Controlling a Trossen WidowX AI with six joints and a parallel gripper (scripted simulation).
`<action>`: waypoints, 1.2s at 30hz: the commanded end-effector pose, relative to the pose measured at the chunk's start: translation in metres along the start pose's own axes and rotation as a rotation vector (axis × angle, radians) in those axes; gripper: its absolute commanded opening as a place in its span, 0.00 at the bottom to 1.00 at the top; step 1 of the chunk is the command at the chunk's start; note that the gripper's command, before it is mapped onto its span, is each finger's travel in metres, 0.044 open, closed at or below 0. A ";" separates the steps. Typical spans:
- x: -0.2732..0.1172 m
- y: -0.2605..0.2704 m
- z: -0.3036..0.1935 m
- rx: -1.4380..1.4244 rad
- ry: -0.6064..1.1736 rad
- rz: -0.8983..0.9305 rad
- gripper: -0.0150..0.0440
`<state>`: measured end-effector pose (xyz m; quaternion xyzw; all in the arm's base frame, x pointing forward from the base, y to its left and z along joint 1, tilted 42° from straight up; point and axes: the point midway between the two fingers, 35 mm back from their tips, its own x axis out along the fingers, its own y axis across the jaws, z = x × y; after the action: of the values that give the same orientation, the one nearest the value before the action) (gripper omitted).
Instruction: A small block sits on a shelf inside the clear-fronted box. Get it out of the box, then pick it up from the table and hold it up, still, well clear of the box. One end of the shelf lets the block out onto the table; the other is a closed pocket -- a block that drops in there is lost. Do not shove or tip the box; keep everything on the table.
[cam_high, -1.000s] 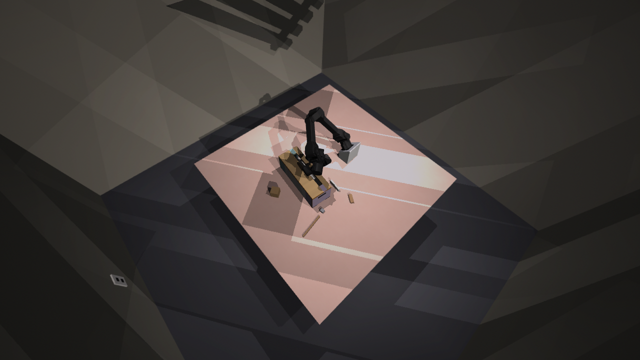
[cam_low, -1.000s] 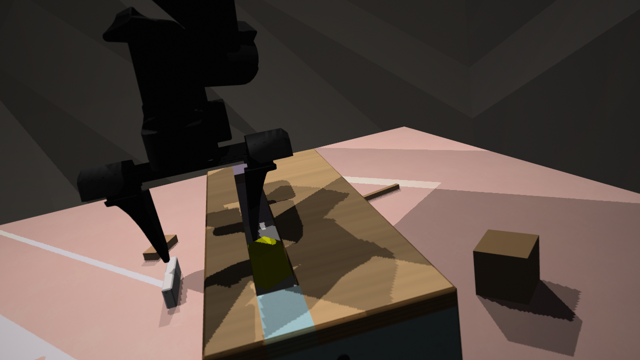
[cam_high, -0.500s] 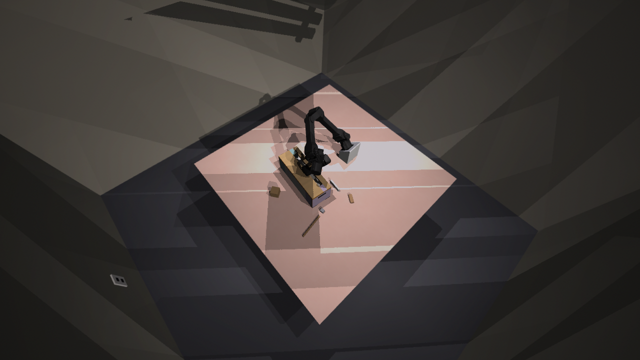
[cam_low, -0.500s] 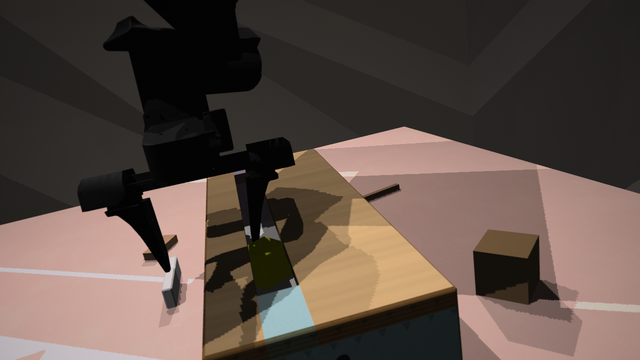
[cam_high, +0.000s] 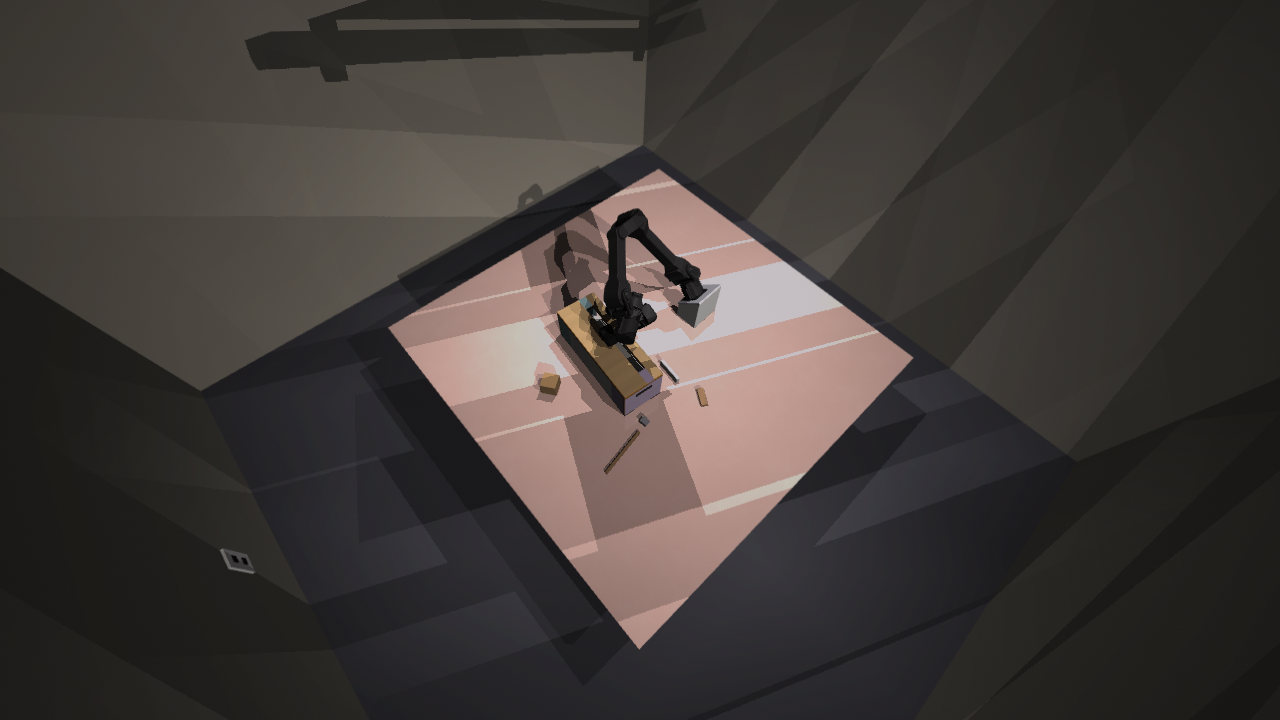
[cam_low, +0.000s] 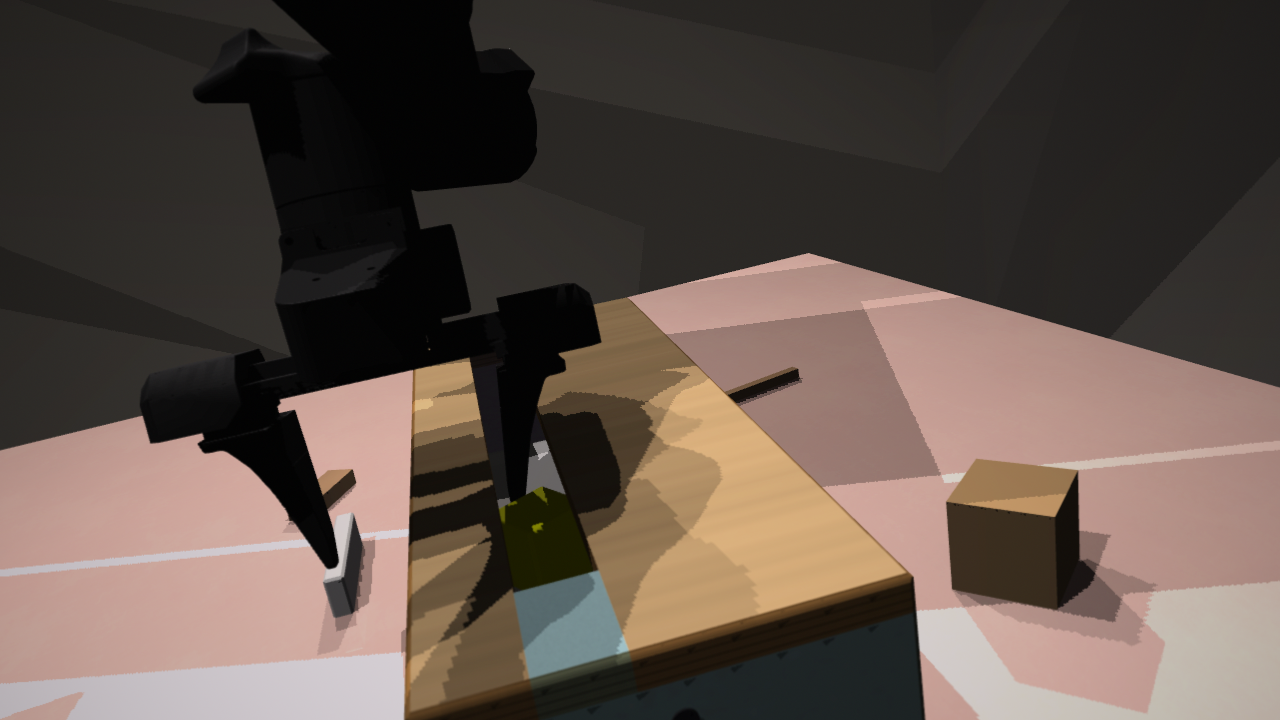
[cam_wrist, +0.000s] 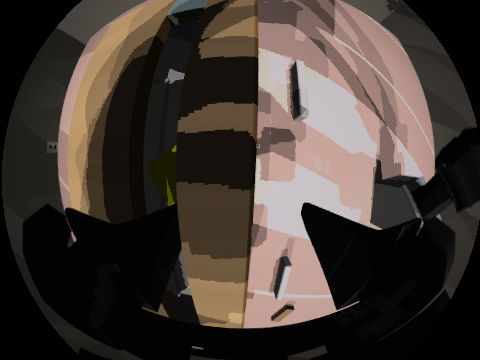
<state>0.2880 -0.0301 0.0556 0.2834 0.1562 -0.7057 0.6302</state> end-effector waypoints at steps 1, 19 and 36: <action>0.000 -0.001 -0.003 -0.005 -0.003 0.000 0.93; 0.001 -0.001 0.001 -0.005 -0.003 0.000 0.93; 0.005 -0.001 0.017 -0.005 -0.004 0.000 0.93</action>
<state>0.2849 -0.0399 0.0644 0.2820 0.1573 -0.7054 0.6310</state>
